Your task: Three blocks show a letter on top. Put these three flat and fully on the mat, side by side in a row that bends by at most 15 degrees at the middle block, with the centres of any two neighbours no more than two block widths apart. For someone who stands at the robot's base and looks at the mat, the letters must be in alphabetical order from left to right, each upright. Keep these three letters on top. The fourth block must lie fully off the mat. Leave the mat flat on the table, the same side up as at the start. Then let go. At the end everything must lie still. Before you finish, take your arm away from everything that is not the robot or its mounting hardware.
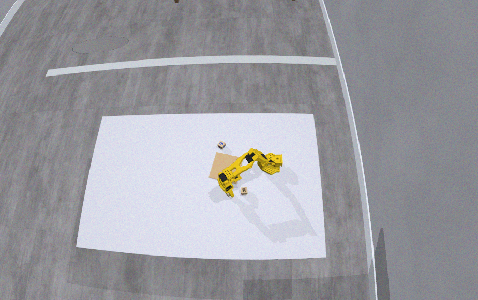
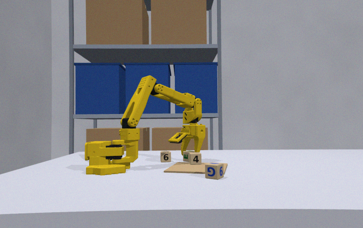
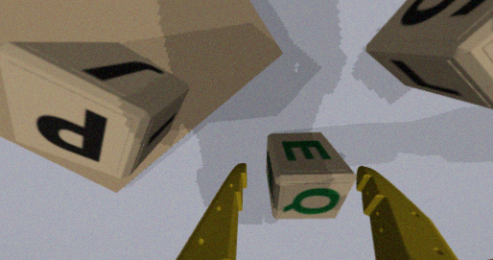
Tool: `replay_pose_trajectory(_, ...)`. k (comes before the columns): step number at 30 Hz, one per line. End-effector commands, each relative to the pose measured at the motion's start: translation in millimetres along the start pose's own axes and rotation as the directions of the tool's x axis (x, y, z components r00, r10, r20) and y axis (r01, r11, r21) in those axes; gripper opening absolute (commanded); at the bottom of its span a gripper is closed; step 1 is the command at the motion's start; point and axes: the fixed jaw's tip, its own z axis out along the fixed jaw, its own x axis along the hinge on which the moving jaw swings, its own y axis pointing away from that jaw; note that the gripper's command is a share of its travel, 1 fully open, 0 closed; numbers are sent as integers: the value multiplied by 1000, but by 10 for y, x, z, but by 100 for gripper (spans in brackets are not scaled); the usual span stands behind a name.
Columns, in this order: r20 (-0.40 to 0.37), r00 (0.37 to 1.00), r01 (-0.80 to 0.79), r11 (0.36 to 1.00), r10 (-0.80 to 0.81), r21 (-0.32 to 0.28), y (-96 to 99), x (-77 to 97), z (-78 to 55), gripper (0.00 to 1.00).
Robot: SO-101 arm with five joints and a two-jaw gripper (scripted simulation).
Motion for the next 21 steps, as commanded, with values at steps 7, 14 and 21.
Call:
replay_pose_trajectory(7, -149, 989, 13, 1000, -15, -13, -1, 182, -275, 35)
replay_pose_trajectory(14, -149, 989, 13, 1000, -15, -13, -4, 182, -275, 34)
replay_pose_trajectory(21, -149, 989, 13, 1000, -15, -12, -22, 183, -275, 32)
